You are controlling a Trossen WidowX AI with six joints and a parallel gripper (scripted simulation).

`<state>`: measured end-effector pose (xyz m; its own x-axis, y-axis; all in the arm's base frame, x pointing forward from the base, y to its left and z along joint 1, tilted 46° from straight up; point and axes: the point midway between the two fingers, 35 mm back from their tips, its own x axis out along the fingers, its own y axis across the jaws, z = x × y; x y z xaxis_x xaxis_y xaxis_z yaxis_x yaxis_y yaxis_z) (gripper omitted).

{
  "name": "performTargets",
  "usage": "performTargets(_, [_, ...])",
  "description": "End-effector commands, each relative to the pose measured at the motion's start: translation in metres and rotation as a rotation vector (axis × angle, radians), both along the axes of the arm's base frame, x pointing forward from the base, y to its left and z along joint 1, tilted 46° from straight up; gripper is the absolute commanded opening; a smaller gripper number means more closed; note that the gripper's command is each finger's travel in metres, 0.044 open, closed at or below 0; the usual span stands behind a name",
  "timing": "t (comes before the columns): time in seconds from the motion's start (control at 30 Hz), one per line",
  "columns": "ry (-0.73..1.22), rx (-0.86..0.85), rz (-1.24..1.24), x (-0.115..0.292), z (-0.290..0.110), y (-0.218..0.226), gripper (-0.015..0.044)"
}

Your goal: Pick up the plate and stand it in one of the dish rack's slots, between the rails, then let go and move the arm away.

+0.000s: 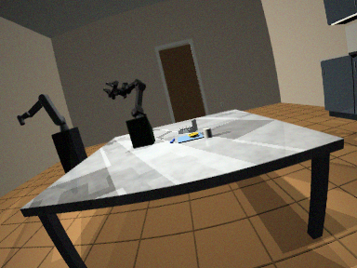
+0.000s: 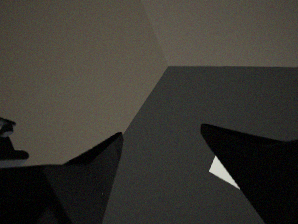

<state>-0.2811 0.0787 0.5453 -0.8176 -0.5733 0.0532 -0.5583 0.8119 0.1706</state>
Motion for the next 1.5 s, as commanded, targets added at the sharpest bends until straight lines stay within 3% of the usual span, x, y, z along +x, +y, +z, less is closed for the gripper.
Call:
performTargets(0.0, [-0.001,-0.001,-0.002,0.000,0.000,0.001,0.0400])
performTargets(0.73, [-0.193,-0.406,-0.410,0.020,-0.037,0.134,0.0400])
performTargets(1.47, [-0.252,-0.930,-0.827,0.109,-0.091,0.262,0.0400])
